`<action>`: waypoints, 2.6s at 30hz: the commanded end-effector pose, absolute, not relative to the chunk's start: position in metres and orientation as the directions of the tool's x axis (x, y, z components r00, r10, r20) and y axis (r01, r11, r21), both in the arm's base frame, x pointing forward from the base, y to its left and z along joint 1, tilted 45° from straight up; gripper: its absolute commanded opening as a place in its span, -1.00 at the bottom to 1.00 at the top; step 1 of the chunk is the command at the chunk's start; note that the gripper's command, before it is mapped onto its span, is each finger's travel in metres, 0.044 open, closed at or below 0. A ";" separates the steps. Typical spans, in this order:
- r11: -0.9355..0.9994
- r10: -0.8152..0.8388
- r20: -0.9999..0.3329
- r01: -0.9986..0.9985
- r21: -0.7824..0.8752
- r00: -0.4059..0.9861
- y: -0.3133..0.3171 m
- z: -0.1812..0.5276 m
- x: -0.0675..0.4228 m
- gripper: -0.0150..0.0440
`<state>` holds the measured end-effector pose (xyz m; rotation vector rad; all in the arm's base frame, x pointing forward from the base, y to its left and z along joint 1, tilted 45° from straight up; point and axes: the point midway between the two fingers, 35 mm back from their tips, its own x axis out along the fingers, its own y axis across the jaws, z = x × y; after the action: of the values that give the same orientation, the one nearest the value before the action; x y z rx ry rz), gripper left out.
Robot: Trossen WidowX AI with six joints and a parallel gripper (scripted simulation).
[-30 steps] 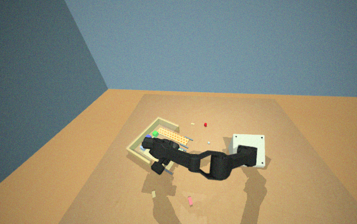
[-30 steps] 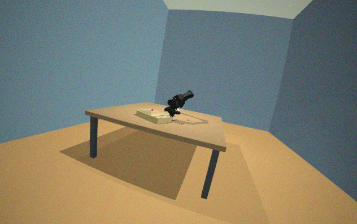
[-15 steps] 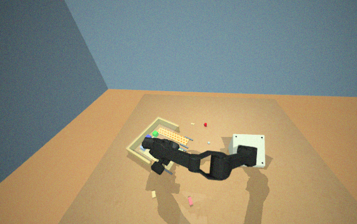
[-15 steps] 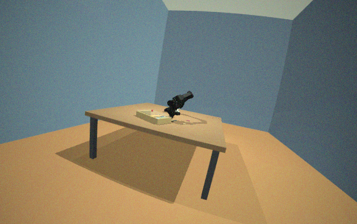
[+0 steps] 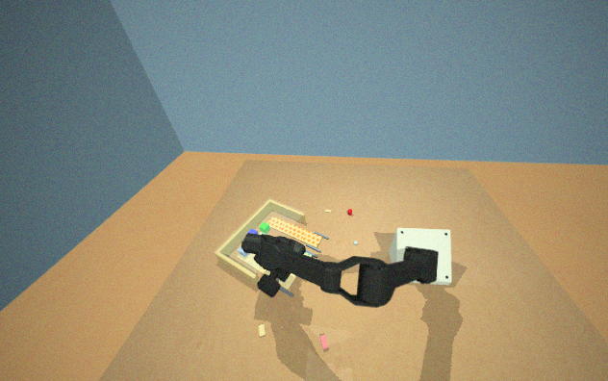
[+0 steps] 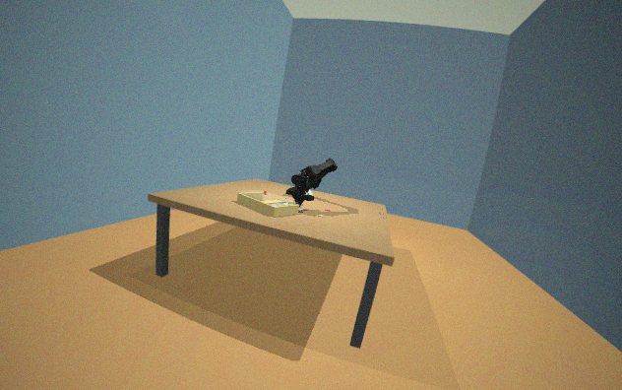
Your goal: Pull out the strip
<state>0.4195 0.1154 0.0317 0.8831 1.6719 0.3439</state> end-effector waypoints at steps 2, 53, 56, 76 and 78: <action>0.670 0.708 -0.703 0.372 0.642 -0.062 0.117 0.030 0.419 -0.49; 0.670 0.708 -0.703 0.372 0.642 -0.062 0.124 0.033 0.402 -0.49; 0.670 0.708 -0.703 0.372 0.642 -0.063 0.125 0.034 0.398 -0.49; 0.670 0.709 -0.703 0.373 0.642 -0.064 0.132 0.042 0.369 -0.49; 0.670 0.709 -0.703 0.373 0.642 -0.064 0.133 0.042 0.366 -0.49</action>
<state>0.3778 0.1253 0.0443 0.8899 1.6497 0.3415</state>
